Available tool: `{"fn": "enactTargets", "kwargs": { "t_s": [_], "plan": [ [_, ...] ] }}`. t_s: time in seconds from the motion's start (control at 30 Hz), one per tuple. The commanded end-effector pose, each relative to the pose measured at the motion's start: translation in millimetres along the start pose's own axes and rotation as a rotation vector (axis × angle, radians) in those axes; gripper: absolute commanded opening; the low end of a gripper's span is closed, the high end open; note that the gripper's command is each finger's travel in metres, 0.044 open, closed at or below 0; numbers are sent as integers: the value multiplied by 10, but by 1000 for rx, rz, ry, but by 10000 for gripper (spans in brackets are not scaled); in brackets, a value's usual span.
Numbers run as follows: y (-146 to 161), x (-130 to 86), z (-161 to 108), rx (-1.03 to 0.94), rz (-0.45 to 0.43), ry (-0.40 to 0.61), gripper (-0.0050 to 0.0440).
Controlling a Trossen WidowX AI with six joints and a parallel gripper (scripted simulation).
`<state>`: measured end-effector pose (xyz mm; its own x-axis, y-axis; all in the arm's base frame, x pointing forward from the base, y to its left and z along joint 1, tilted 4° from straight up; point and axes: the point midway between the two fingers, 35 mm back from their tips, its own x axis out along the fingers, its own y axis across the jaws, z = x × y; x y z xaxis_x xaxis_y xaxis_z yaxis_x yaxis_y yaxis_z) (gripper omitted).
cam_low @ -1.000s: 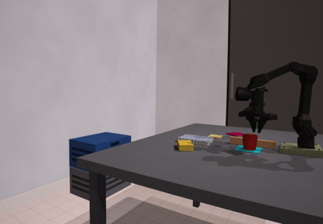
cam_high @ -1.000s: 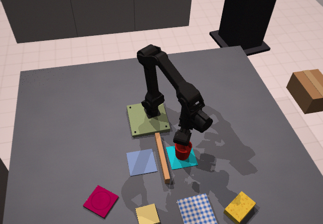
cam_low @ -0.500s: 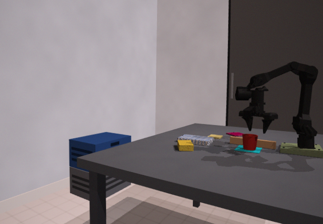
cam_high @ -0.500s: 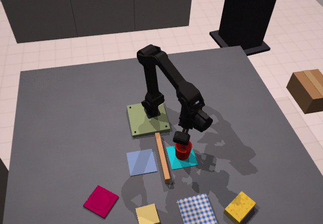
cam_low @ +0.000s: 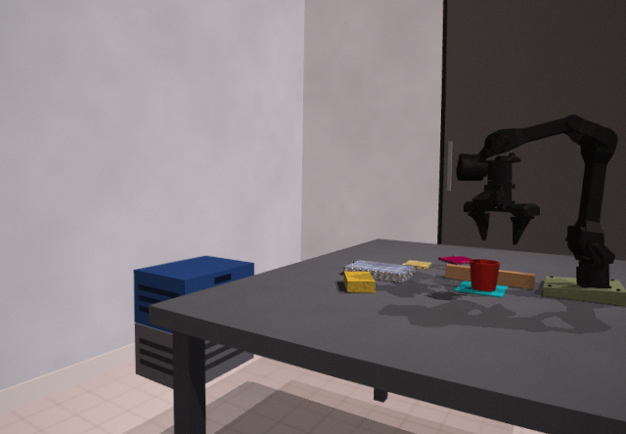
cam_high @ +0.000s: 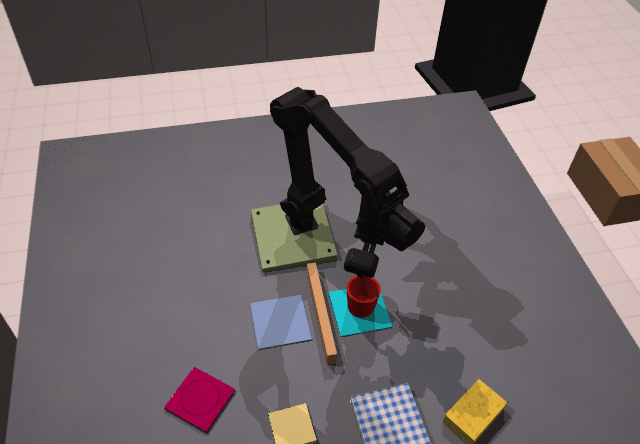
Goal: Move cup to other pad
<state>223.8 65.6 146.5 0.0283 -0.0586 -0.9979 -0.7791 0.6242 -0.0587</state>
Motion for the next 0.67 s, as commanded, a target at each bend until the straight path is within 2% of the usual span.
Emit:
{"fn": "enactTargets", "kwargs": {
  "t_s": [0.0, 0.2, 0.63],
  "plan": [
    [5, -162, -2, 5, -12, -14, 440],
    [24, -256, -17, 6, -17, -22, 440],
    [35, -210, -26, 1, -8, -10, 440]
  ]
}}
